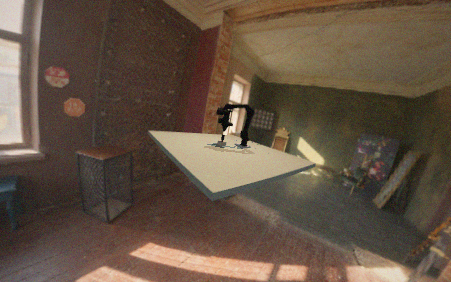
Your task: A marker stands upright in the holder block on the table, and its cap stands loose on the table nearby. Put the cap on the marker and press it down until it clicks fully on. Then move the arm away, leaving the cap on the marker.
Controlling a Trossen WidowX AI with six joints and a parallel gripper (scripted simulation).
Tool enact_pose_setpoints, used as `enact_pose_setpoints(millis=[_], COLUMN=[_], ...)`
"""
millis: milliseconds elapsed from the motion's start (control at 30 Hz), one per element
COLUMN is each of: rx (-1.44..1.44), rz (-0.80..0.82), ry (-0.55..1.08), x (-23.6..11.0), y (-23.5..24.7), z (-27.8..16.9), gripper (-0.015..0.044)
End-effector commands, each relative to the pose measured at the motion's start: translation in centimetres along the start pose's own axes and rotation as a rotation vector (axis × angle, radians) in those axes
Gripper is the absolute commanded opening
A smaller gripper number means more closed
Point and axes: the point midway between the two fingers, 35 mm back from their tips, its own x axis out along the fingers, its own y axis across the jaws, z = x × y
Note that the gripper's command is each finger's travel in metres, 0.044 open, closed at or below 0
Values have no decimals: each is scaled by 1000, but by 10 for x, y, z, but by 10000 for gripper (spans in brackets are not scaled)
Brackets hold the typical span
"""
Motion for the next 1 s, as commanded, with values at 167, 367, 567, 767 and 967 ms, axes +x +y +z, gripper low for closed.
enact_pose_setpoints(millis=[167,367,567,767,967], rx=[-117,-117,-117,-117,-117], rz=[3,3,3,3,3], ry=[3,3,2,2,2], x=[2,5,14,23,32], y=[0,0,0,0,0], z=[-1,-1,-1,-1,-1], gripper=[0,0,0,0,0])
